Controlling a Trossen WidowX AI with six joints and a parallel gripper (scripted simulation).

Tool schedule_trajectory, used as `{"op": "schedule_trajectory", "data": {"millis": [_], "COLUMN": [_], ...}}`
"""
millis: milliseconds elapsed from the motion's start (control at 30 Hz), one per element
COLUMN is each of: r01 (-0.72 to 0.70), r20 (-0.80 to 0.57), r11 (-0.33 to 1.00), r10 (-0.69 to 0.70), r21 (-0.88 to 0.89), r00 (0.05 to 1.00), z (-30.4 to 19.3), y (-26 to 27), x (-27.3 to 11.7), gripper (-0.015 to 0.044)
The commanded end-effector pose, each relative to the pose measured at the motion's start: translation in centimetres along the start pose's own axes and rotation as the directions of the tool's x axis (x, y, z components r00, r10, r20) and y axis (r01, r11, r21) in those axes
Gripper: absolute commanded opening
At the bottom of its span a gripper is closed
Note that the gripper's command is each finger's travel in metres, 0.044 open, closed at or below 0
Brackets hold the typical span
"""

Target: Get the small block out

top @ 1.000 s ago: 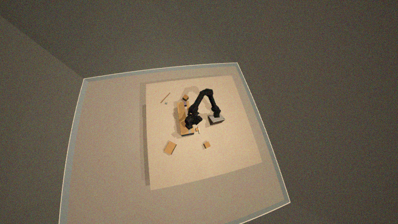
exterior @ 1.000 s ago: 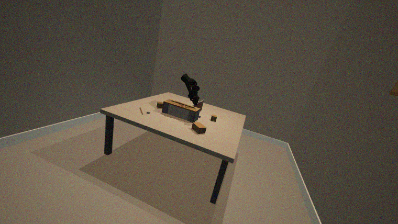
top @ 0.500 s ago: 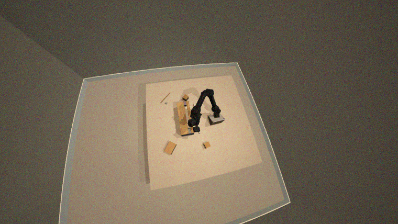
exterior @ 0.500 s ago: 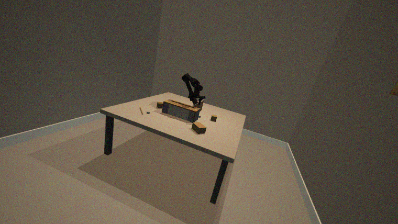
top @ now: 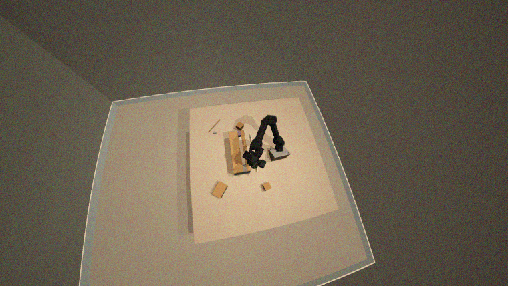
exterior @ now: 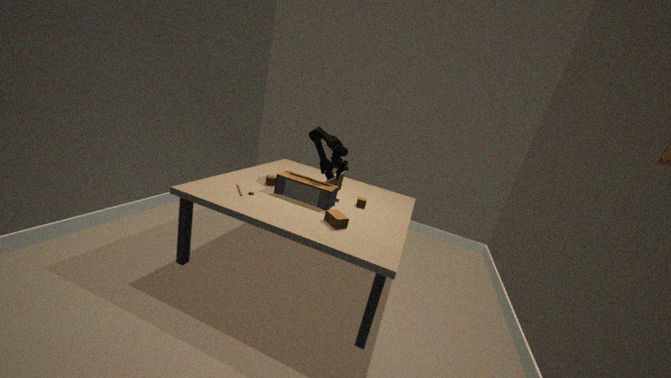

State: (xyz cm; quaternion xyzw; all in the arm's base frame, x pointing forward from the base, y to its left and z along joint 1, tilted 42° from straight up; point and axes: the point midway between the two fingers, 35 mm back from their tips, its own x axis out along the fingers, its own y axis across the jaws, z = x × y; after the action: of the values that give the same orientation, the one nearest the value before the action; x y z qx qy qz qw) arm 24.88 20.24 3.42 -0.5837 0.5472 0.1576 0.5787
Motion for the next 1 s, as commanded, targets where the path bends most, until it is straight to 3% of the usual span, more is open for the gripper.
{"op": "schedule_trajectory", "data": {"millis": [0, 333, 633, 733, 967], "r01": [0.06, -0.005, -0.131, -0.152, -0.152], "r20": [-0.011, -0.001, 0.011, 0.013, 0.013], "r11": [0.594, -0.018, -0.556, -0.623, -0.623], "r10": [-0.115, -0.187, -0.245, -0.252, -0.252], "r21": [-0.802, -1.0, -0.821, -0.767, -0.767], "r00": [0.993, 0.982, 0.97, 0.968, 0.968], "z": [-0.4, -0.5, -0.5, -0.5, -0.5], "y": [1.2, 1.9, 2.4, 2.5, 2.5], "x": [0.0, -0.3, -0.6, -0.7, -0.7], "gripper": [0.0285, 0.0285, 0.0285, 0.0285, 0.0285]}}
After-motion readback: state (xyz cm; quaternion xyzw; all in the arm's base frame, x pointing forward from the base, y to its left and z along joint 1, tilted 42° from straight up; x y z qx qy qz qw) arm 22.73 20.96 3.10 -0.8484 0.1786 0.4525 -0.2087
